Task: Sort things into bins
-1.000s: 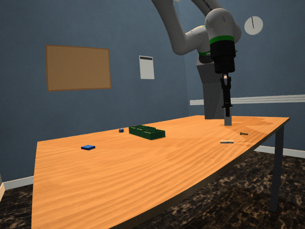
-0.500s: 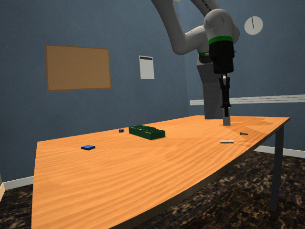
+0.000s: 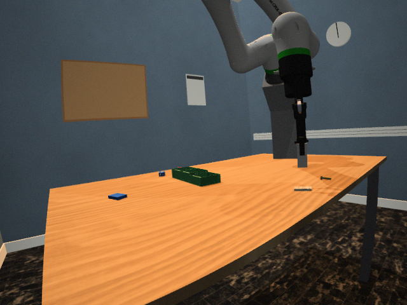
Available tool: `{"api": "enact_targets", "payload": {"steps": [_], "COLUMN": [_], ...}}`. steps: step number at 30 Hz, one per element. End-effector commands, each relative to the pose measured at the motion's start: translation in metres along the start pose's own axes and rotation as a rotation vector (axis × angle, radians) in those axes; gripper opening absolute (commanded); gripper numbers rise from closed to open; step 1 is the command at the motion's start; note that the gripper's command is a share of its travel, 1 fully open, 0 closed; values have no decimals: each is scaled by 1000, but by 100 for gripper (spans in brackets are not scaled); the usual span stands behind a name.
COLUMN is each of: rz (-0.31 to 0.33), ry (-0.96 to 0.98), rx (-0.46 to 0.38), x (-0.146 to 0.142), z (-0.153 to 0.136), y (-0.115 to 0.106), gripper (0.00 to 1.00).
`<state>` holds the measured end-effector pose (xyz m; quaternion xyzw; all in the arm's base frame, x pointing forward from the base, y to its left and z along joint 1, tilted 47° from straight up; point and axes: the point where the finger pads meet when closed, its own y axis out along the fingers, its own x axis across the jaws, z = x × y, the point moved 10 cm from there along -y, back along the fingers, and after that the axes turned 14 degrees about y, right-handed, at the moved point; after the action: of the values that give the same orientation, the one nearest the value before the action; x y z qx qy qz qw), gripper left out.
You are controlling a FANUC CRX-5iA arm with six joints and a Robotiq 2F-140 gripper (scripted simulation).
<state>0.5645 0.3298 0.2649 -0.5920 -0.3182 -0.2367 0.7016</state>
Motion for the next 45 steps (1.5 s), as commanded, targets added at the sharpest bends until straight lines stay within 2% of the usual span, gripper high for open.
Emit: {"api": "enact_targets", "payload": {"steps": [1,8,24,45], "rz": [0,0,0,0], "ry": [0,0,0,0], "rx": [0,0,0,0], "x": [0,0,0,0], "z": [0,0,0,0], "y": [0,0,55,67], "gripper": [32,32,32,32]}}
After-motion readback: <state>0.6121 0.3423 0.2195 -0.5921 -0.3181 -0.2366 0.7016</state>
